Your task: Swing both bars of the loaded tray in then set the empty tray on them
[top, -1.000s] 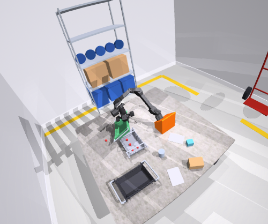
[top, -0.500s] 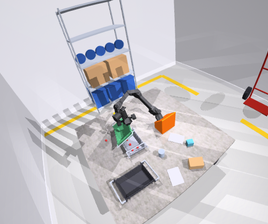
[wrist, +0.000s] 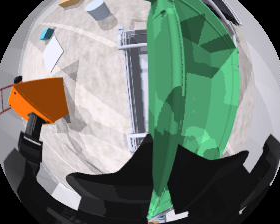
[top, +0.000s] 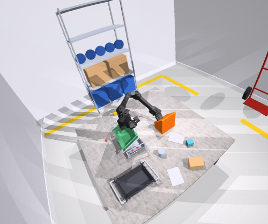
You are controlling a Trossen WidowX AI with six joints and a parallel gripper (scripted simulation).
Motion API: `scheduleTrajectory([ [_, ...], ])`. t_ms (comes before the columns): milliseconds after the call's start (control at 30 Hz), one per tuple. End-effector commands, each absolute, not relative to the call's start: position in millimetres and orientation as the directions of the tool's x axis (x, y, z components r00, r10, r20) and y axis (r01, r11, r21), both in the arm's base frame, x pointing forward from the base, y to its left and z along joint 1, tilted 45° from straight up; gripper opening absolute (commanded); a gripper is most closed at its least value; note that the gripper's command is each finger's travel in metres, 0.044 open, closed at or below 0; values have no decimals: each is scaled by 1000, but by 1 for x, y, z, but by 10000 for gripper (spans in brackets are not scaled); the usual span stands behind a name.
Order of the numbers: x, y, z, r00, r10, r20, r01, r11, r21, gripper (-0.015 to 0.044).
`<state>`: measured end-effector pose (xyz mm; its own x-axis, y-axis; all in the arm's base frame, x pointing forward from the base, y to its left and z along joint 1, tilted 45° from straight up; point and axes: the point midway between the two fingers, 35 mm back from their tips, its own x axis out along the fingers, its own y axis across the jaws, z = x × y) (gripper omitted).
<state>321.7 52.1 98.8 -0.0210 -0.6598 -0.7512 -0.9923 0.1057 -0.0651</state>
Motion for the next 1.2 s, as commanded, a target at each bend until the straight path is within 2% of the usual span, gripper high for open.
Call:
scheduleTrajectory([
  [0, 324, 70, 95, 19, -674, -738, -995, 58, -78, 0],
  [200, 322, 87, 84, 38, -693, -720, -998, 13, -65, 0],
  [1167, 322, 87, 84, 38, -693, -720, -998, 13, -65, 0],
])
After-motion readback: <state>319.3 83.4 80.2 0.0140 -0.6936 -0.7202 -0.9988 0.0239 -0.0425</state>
